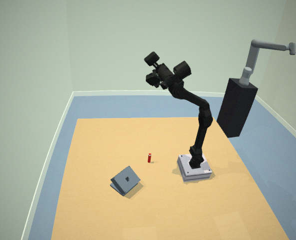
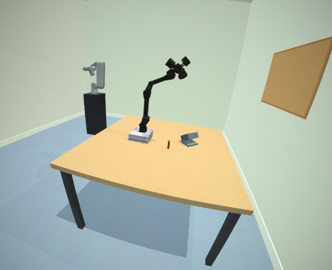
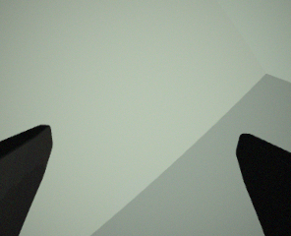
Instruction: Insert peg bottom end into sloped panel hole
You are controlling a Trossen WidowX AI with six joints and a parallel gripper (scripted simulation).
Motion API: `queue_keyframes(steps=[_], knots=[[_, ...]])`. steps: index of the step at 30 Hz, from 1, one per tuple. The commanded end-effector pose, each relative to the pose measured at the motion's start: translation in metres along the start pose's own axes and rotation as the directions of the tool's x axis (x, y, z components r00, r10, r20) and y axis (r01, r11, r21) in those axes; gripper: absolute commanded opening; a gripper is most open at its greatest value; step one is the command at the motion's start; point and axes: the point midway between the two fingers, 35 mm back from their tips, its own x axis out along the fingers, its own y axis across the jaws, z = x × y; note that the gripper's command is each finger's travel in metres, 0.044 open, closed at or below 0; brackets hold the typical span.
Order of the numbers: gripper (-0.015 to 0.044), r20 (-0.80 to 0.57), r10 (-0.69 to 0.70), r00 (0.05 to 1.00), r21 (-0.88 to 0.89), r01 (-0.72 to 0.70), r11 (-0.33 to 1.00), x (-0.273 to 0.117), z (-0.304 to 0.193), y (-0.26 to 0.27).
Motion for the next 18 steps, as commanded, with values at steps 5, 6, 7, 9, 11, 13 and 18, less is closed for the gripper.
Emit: queue_keyframes(steps=[5, 6, 7, 9, 11, 13, 18], knots=[[0.0440, -0.015, -0.022, 1.000, -0.116, 0.021, 0.993, 0.005, 0.004, -0.002], [0.0440, -0.017, -0.029, 0.999, -0.153, 0.026, 0.988, 0.007, 0.006, -0.002], [0.0440, -0.017, -0.036, 0.999, -0.192, 0.033, 0.981, 0.007, 0.009, -0.003], [0.0440, -0.015, -0.051, 0.999, -0.271, 0.045, 0.962, 0.009, 0.015, -0.005], [0.0440, -0.012, -0.065, 0.998, -0.348, 0.057, 0.936, 0.010, 0.021, -0.006], [0.0440, -0.007, -0.078, 0.997, -0.424, 0.068, 0.903, 0.012, 0.027, -0.008], [0.0440, 0.008, -0.111, 0.994, -0.598, 0.094, 0.796, 0.015, 0.043, -0.010]])
